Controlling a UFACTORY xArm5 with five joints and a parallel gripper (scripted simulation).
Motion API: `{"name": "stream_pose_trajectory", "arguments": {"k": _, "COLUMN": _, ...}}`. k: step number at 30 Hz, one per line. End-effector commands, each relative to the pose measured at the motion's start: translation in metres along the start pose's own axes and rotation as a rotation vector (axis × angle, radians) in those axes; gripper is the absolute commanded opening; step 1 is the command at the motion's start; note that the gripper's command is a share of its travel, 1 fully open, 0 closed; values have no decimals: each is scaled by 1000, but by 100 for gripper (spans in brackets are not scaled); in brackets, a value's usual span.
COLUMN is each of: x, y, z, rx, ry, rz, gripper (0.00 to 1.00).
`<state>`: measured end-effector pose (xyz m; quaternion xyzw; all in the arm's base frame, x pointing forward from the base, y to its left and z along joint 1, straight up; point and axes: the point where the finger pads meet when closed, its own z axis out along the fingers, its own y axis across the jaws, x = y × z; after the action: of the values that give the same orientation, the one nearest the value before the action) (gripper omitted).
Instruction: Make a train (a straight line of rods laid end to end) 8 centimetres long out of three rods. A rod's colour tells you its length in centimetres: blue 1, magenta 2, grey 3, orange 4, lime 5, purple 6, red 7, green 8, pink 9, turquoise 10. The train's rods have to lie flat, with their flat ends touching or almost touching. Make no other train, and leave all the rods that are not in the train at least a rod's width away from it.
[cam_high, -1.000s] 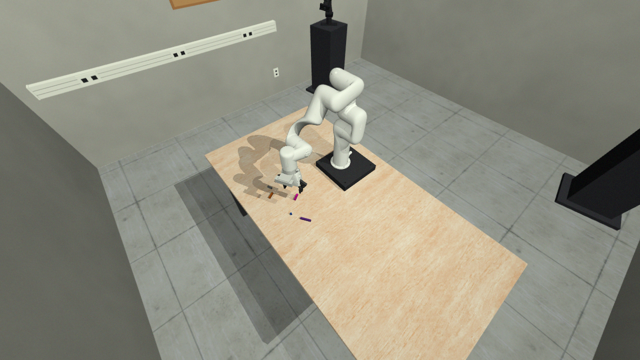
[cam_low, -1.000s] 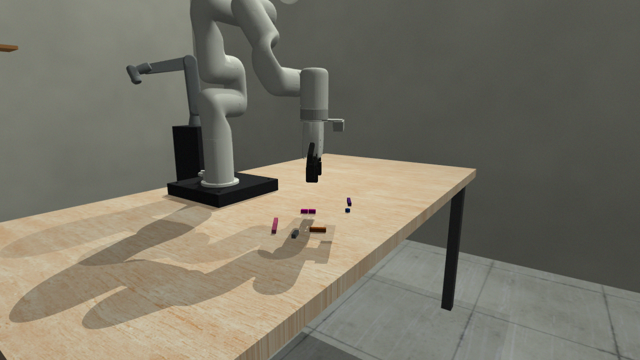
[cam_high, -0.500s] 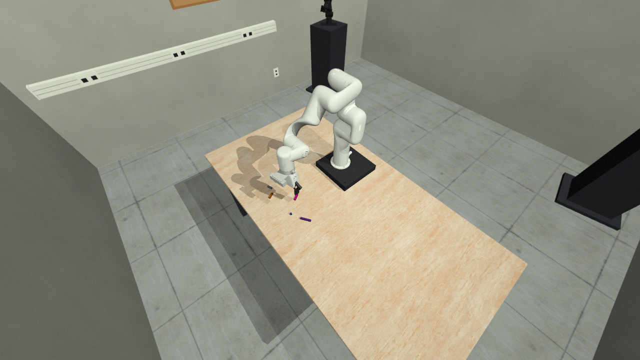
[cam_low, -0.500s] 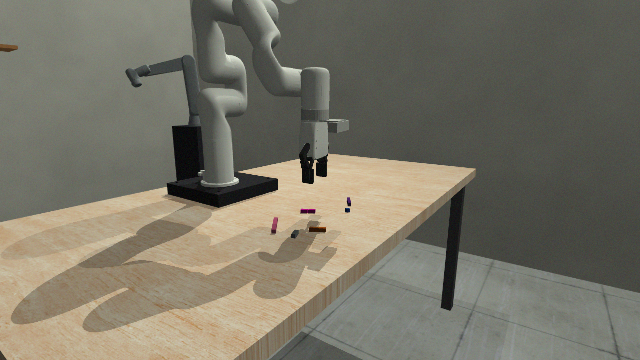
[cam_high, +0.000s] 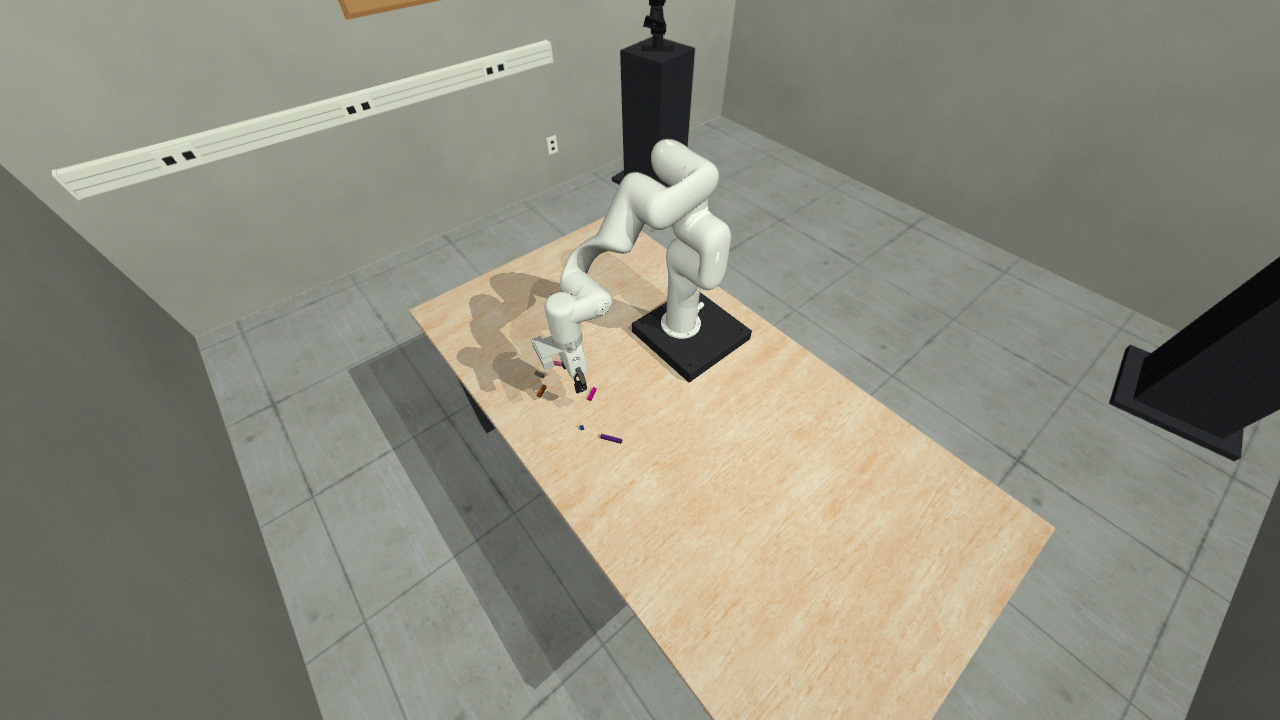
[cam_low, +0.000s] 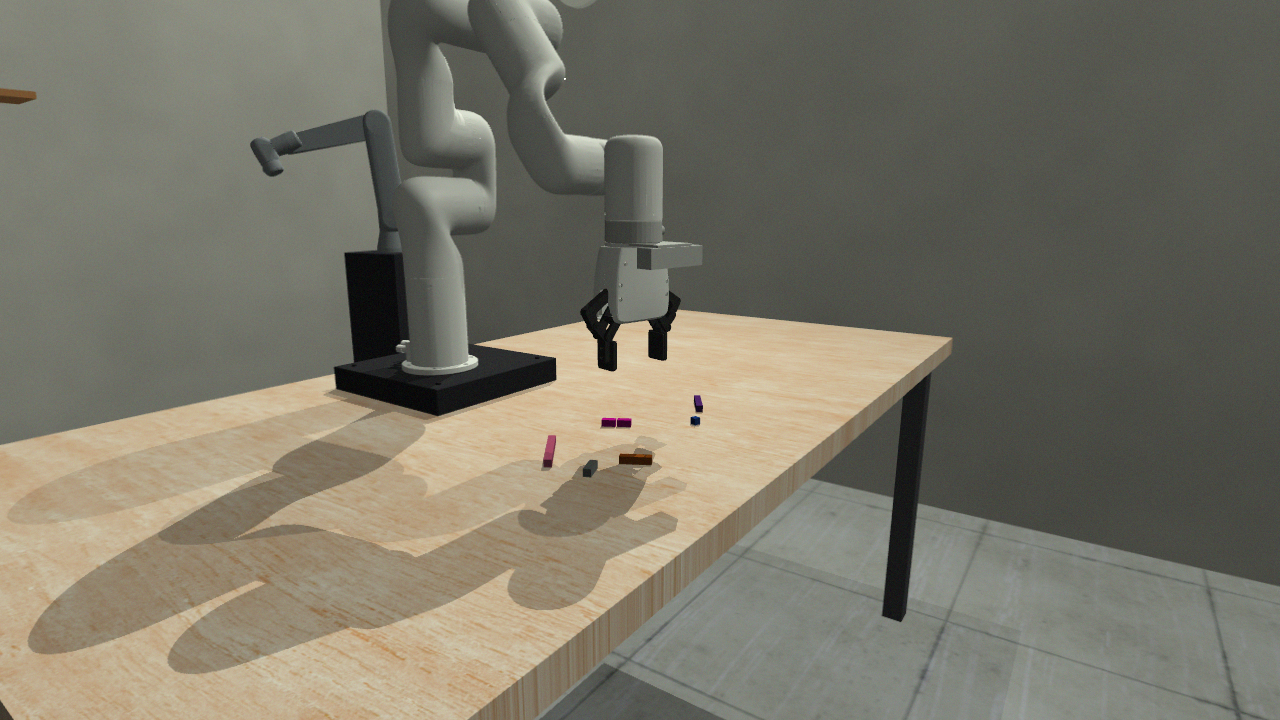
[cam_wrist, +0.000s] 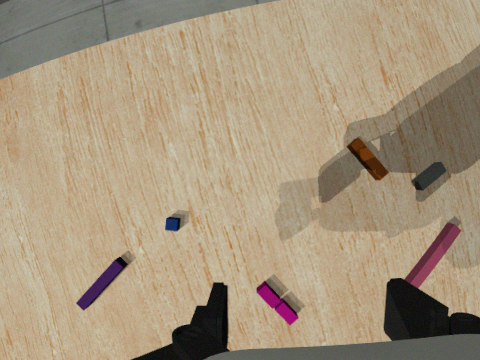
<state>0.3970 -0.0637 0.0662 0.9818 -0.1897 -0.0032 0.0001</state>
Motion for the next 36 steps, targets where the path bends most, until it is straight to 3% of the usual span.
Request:
{"name": "stream_pose_trajectory", "arguments": {"k": 1, "x": 7, "y": 4, "z": 0, "rx": 1, "ry": 2, "rz": 167, "gripper": 100}}
{"name": "stream_pose_trajectory", "arguments": {"k": 6, "x": 11, "y": 6, "z": 0, "rx": 1, "ry": 2, "rz": 255, "gripper": 100}}
{"name": "stream_pose_trajectory", "arguments": {"k": 7, "x": 14, "y": 8, "z": 1, "rx": 1, "ry": 2, "rz": 339, "gripper": 100}}
{"name": "stream_pose_trajectory", "arguments": {"k": 21, "x": 28, "y": 18, "z": 3, "rx": 1, "ry": 2, "rz": 731, "gripper": 100}}
{"name": "stream_pose_trajectory", "arguments": {"k": 23, "x": 28, "y": 18, "z": 3, "rx": 1, "ry": 2, "rz": 731, "gripper": 100}}
{"name": "stream_pose_trajectory", "arguments": {"k": 24, "x": 32, "y": 21, "z": 4, "rx": 1, "ry": 1, "rz": 816, "gripper": 100}}
{"name": "stream_pose_trajectory", "arguments": {"k": 36, "x": 43, "y": 31, "z": 7, "rx": 2, "ry": 1, "rz": 1150, "gripper": 100}}
